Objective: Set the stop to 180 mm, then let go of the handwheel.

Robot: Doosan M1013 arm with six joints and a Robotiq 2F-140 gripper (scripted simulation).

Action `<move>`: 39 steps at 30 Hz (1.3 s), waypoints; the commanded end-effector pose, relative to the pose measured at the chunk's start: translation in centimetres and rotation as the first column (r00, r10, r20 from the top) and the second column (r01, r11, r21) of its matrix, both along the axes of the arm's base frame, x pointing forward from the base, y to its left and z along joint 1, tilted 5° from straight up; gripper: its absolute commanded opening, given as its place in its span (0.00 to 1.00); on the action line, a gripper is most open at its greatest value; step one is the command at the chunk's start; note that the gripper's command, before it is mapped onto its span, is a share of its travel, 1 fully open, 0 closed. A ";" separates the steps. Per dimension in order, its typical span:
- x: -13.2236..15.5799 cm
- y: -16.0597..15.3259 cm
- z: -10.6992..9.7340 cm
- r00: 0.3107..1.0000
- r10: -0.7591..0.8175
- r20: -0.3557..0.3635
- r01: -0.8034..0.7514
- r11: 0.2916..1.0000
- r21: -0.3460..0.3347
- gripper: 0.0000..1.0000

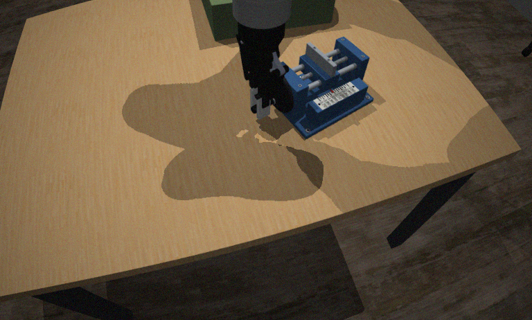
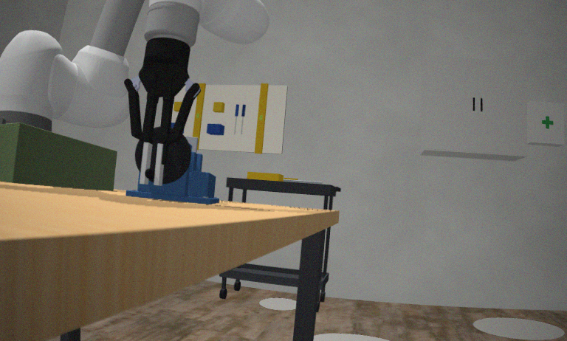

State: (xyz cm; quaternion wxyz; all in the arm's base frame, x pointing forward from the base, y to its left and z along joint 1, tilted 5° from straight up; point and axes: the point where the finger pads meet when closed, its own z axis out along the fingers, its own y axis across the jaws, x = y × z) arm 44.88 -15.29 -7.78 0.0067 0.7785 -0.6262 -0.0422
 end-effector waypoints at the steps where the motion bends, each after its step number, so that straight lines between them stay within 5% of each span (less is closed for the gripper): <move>1: -0.5 -0.1 0.2 1.000 0.000 -0.001 0.000 1.000 0.000 0.04; 23: -2.5 -0.7 3.0 1.000 0.000 -0.001 0.000 1.000 0.000 0.04; 39: -0.9 -0.6 6.4 1.000 0.000 -0.001 0.000 1.000 0.000 0.04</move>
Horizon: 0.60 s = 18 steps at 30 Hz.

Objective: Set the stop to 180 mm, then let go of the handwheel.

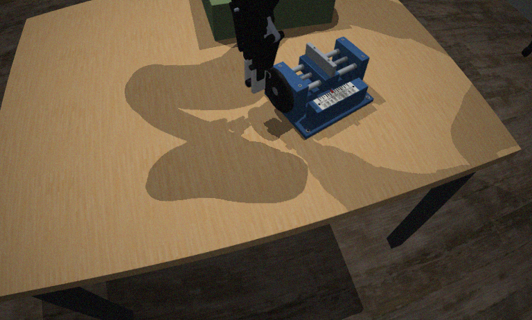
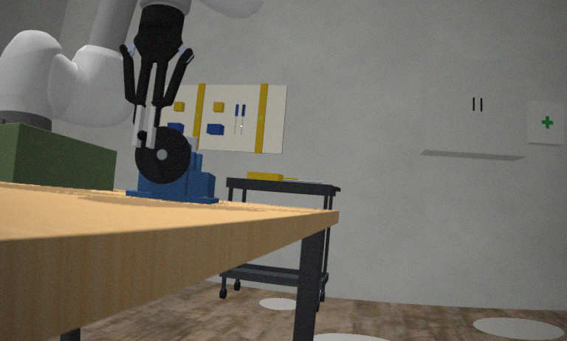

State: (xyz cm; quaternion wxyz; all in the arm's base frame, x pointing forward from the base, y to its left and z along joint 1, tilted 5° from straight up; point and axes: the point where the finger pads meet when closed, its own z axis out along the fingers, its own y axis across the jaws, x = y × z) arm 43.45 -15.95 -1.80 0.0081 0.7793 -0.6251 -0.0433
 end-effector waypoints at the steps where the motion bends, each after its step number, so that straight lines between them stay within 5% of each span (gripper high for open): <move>1: 0.8 0.1 0.6 1.000 -0.002 0.003 0.002 1.000 0.001 0.04; 18: 4.7 1.0 0.1 1.000 -0.002 0.003 0.002 1.000 0.001 0.04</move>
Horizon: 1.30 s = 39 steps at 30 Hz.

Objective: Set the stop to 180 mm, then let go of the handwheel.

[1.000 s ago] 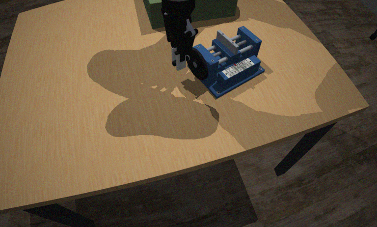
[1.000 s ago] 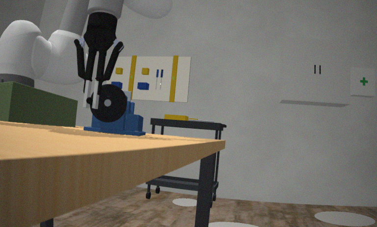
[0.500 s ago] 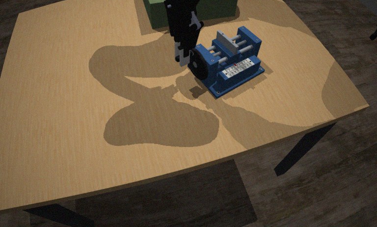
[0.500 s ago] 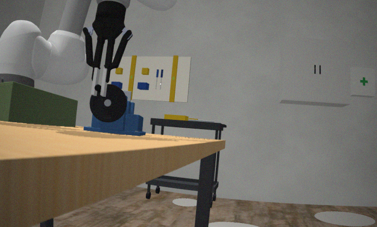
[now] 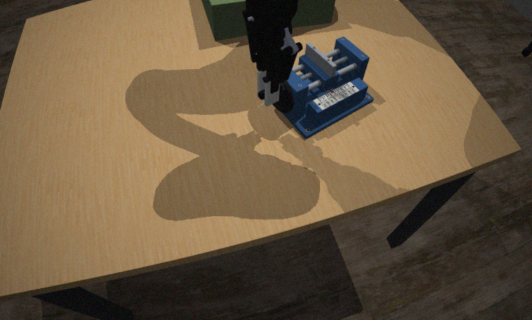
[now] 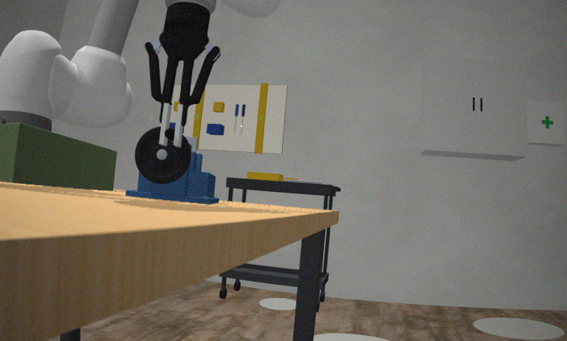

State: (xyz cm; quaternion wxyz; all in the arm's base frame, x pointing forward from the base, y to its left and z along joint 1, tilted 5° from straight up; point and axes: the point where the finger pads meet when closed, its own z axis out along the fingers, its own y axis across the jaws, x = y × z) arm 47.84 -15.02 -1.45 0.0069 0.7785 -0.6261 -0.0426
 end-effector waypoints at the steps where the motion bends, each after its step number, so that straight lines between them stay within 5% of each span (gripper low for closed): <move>1: 0.4 0.1 -0.4 1.000 0.000 0.000 0.000 1.000 0.000 0.04; 20: 1.3 0.5 -3.8 1.000 0.000 0.000 0.000 1.000 0.000 0.04; 39: -2.7 -0.2 -6.4 1.000 0.000 0.000 0.000 1.000 0.000 0.04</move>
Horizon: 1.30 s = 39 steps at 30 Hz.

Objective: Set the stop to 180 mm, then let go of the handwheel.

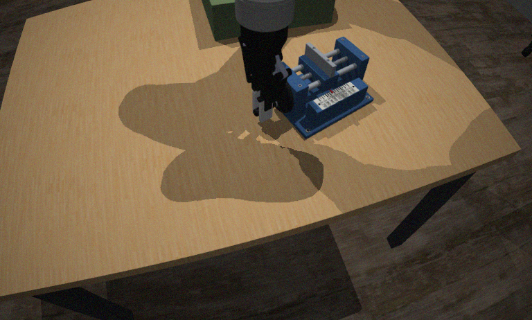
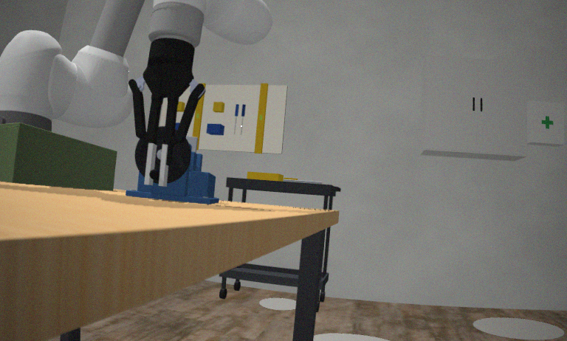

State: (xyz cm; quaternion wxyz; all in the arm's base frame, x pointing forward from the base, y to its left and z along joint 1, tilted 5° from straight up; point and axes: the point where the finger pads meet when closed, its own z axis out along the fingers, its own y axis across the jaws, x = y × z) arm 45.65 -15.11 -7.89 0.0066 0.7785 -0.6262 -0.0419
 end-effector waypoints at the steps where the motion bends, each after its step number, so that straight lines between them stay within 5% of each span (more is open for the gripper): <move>1: -0.8 -0.2 0.1 1.000 0.001 -0.001 -0.001 1.000 0.000 0.04; 39: -3.3 -0.9 3.7 1.000 0.001 -0.001 -0.001 1.000 0.000 0.04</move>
